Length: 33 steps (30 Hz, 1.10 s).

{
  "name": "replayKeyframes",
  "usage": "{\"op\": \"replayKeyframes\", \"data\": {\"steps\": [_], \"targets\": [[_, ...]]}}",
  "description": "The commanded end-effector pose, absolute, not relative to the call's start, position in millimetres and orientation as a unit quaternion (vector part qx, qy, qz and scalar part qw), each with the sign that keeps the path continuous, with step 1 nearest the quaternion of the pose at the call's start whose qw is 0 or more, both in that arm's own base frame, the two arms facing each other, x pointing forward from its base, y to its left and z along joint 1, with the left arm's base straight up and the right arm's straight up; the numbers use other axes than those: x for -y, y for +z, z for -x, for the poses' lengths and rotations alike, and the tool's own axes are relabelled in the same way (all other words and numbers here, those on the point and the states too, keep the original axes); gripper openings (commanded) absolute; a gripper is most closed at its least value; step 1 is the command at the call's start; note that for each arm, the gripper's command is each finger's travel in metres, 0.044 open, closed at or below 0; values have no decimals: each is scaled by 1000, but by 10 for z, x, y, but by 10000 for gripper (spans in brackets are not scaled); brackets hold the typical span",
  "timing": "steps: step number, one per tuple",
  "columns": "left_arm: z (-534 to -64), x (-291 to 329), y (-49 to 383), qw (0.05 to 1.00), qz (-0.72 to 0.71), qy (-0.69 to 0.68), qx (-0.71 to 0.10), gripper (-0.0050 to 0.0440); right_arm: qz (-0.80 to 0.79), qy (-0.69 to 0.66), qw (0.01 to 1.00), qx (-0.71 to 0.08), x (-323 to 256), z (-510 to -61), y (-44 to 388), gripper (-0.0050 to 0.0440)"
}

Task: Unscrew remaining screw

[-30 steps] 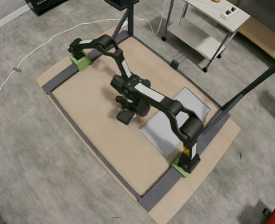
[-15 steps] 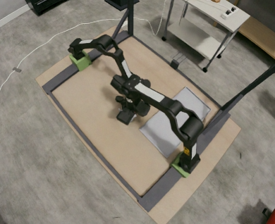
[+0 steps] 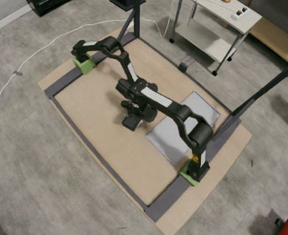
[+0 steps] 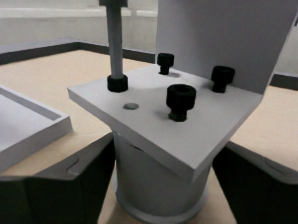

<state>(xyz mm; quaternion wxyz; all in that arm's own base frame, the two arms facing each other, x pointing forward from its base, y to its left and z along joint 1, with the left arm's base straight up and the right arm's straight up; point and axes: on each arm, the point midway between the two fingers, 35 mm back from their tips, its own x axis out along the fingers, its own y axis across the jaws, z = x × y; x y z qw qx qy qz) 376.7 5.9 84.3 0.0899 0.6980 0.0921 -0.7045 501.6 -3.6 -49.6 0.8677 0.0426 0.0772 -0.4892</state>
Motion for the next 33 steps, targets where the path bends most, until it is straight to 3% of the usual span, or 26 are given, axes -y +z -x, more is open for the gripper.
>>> {"op": "replayKeyframes", "data": {"steps": [1, 33], "targets": [[-3812, -57, 967, 92, -712, -691, -89, 130, -56, -489, 868, -64, 35, -5085, -349, 245], [-3813, -57, 937, 92, -712, -691, -89, 130, -56, -489, 868, -64, 35, -5085, -349, 245]]}}
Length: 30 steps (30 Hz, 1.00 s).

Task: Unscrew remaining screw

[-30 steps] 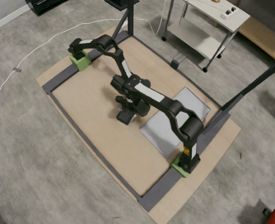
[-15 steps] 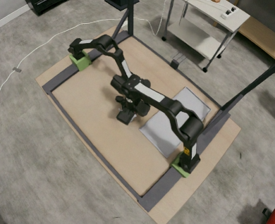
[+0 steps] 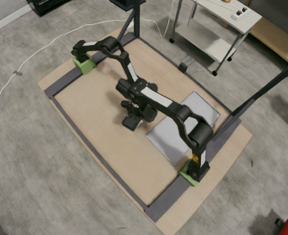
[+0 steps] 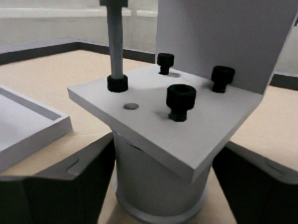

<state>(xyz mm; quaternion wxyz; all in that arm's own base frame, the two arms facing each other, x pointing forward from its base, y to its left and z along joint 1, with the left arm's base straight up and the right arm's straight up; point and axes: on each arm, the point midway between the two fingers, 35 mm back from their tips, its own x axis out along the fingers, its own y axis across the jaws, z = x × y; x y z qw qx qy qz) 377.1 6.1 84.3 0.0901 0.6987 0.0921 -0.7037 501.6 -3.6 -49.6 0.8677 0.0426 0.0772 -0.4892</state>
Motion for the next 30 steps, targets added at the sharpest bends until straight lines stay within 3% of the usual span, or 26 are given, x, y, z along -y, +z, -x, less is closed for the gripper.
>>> {"op": "replayKeyframes", "data": {"steps": [1, 14, 19, 30], "targets": [[-3813, -57, 937, 92, -712, -691, -89, 130, -56, -489, 868, -64, 35, -5085, -349, 245], [-3789, -61, 888, 273, -658, -648, -269, 130, -56, -489, 868, -64, 35, -5085, -349, 245], [-3790, -60, 890, 273, -658, -648, -268, 130, -56, -489, 868, -64, 35, -5085, -349, 245], [-3794, -61, 896, 414, -581, -571, -407, 130, -56, -489, 868, -64, 35, -5085, -349, 245]]}}
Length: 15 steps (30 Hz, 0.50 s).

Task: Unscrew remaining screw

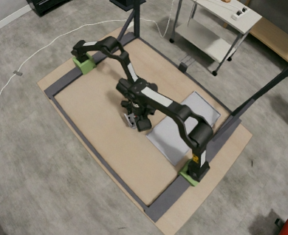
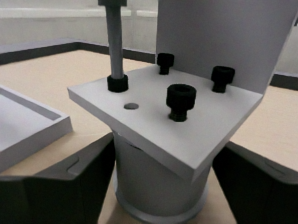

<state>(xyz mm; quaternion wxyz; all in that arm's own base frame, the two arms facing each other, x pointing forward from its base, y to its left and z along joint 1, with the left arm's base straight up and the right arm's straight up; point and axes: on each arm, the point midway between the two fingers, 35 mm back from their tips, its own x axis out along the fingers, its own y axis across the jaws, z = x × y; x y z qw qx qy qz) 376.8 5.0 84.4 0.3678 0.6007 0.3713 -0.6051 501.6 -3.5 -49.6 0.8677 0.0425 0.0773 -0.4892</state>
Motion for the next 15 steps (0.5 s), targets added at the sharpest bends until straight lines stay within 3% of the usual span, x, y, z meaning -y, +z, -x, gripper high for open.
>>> {"op": "replayKeyframes", "data": {"steps": [1, 6, 15], "targets": [[-3794, -61, 896, 426, -572, -563, -418, 130, -56, -489, 868, -64, 35, -5085, -349, 245], [-3794, -60, 896, 426, -572, -563, -418, 130, -56, -489, 868, -64, 35, -5085, -349, 245], [-3796, -61, 901, 525, -484, -475, -515, 130, -56, -489, 868, -64, 35, -5085, -349, 245]]}}
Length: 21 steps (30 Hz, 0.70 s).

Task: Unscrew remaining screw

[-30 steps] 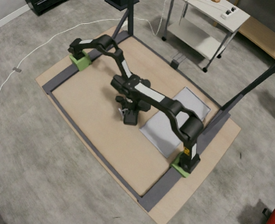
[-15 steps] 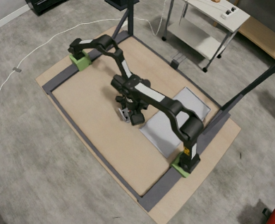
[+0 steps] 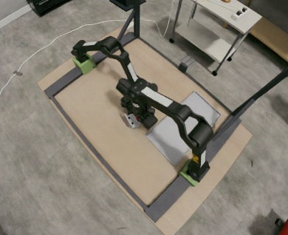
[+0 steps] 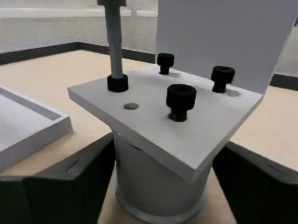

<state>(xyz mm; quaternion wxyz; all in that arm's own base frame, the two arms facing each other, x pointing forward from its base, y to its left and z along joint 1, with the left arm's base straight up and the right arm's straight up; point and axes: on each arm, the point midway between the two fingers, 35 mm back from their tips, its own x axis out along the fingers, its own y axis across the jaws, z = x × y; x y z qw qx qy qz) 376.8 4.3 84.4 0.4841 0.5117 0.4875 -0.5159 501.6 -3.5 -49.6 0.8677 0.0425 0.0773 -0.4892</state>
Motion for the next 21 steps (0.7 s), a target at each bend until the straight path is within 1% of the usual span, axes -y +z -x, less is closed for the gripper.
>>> {"op": "replayKeyframes", "data": {"steps": [1, 3, 8, 16, 21], "targets": [[-3796, -62, 901, 534, -473, -464, -524, 130, -56, -489, 868, -64, 35, -5085, -349, 245], [-3796, -63, 902, 553, -451, -442, -543, 130, -56, -489, 868, -64, 35, -5085, -349, 245], [-3797, -63, 902, 553, -451, -442, -543, 130, -56, -489, 868, -64, 35, -5085, -349, 245], [-3799, -65, 907, 620, -355, -346, -608, 130, -56, -489, 868, -64, 35, -5085, -349, 245], [-3799, -67, 908, 647, -303, -294, -635, 130, -56, -489, 868, -64, 35, -5085, -349, 245]]}}
